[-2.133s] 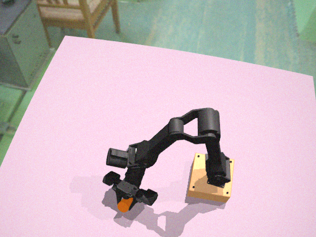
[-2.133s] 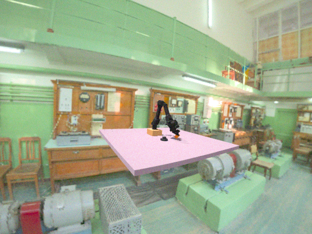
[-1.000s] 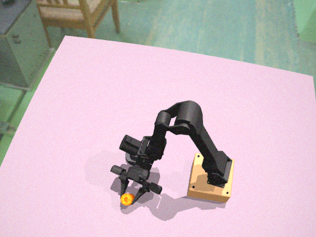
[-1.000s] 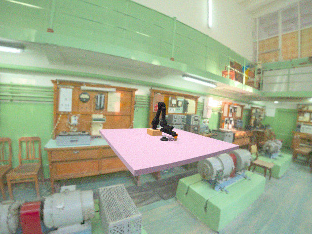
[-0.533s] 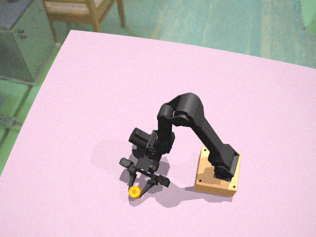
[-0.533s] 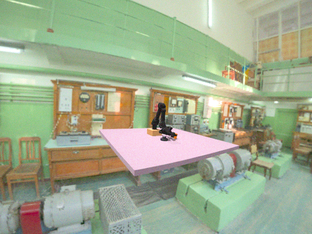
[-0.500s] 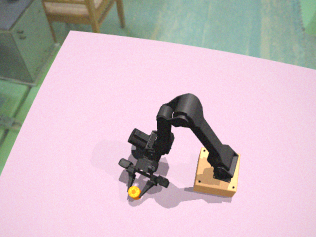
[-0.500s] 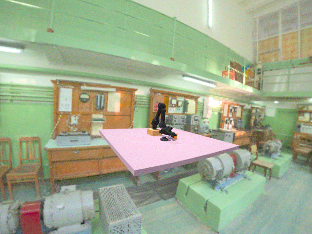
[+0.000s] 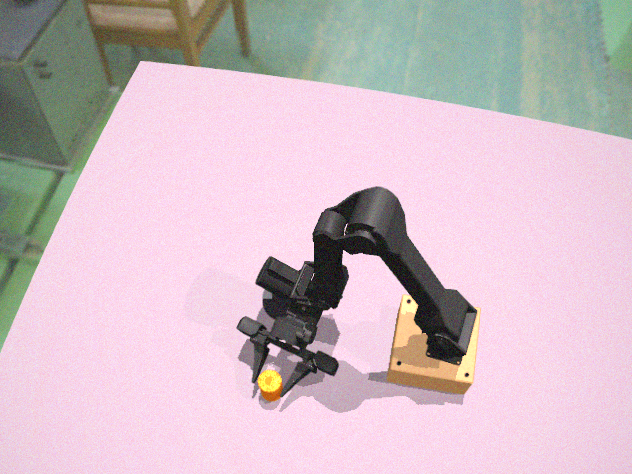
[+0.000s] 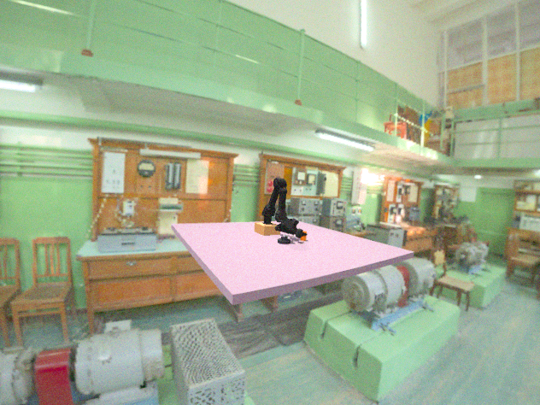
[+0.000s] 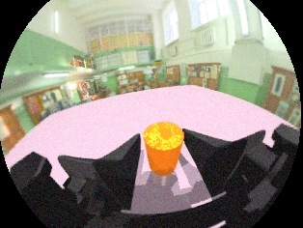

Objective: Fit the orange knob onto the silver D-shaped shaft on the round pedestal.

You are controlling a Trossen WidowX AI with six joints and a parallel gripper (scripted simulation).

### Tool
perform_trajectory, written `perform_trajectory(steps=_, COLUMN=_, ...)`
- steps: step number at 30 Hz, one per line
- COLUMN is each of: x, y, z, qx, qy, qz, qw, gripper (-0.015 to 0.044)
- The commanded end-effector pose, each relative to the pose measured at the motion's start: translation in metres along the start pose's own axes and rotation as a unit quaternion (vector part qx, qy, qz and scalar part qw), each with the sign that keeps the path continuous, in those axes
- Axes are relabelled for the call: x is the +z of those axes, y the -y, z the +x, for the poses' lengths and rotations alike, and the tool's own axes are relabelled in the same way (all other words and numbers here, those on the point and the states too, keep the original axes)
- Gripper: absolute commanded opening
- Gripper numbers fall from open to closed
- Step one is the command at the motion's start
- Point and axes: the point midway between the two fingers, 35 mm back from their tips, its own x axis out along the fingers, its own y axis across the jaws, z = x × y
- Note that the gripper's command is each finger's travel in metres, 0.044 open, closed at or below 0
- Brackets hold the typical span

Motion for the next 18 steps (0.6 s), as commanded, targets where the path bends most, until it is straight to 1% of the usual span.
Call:
perform_trajectory(steps=1, x=0.0004, y=-0.0002, z=0.0, qx=0.0, qy=0.002, qz=0.001, qw=1.0, gripper=0.026)
perform_trajectory(steps=9, x=0.0004, y=-0.0002, z=0.0, qx=0.0, qy=0.002, qz=0.001, qw=1.0, gripper=0.026)
perform_trajectory(steps=16, x=0.0004, y=-0.0002, z=0.0, qx=0.0, qy=0.002, qz=0.001, qw=1.0, gripper=0.044)
perform_trajectory(steps=18, x=0.0004, y=-0.0002, z=0.0, qx=0.0, qy=0.002, qz=0.001, qw=1.0, gripper=0.044)
